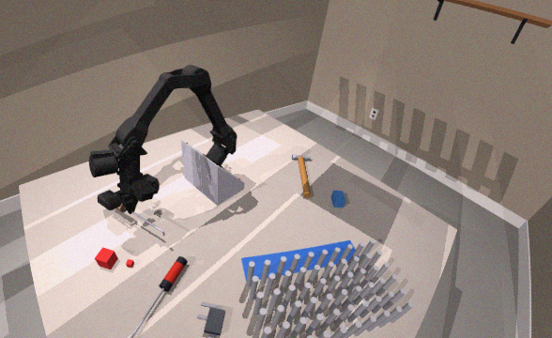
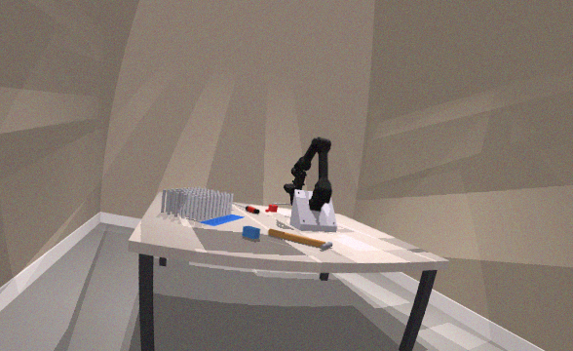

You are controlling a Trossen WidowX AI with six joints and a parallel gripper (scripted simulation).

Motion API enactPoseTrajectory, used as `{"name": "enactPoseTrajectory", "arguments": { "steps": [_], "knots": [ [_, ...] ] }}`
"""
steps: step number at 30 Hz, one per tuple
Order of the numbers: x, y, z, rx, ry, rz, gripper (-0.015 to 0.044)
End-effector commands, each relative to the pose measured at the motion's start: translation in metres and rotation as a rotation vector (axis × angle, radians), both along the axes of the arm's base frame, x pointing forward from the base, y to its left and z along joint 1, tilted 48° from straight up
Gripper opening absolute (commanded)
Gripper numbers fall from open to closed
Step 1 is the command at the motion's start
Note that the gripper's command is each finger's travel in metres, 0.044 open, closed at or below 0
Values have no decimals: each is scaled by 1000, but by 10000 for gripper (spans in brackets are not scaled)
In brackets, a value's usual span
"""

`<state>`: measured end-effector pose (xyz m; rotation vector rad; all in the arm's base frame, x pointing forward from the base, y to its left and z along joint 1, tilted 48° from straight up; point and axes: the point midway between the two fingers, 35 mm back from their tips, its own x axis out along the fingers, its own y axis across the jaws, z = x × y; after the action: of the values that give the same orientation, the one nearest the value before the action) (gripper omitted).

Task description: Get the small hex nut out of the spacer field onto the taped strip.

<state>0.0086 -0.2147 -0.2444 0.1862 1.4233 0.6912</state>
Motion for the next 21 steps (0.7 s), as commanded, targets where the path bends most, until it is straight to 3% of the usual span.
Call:
{"name": "enactPoseTrajectory", "arguments": {
  "steps": [1, 21],
  "knots": [
    [-1, 2, 1, -21, 88, -90, 0],
    [-2, 14, -13, -23, 88, -92, 0]
  ]
}}
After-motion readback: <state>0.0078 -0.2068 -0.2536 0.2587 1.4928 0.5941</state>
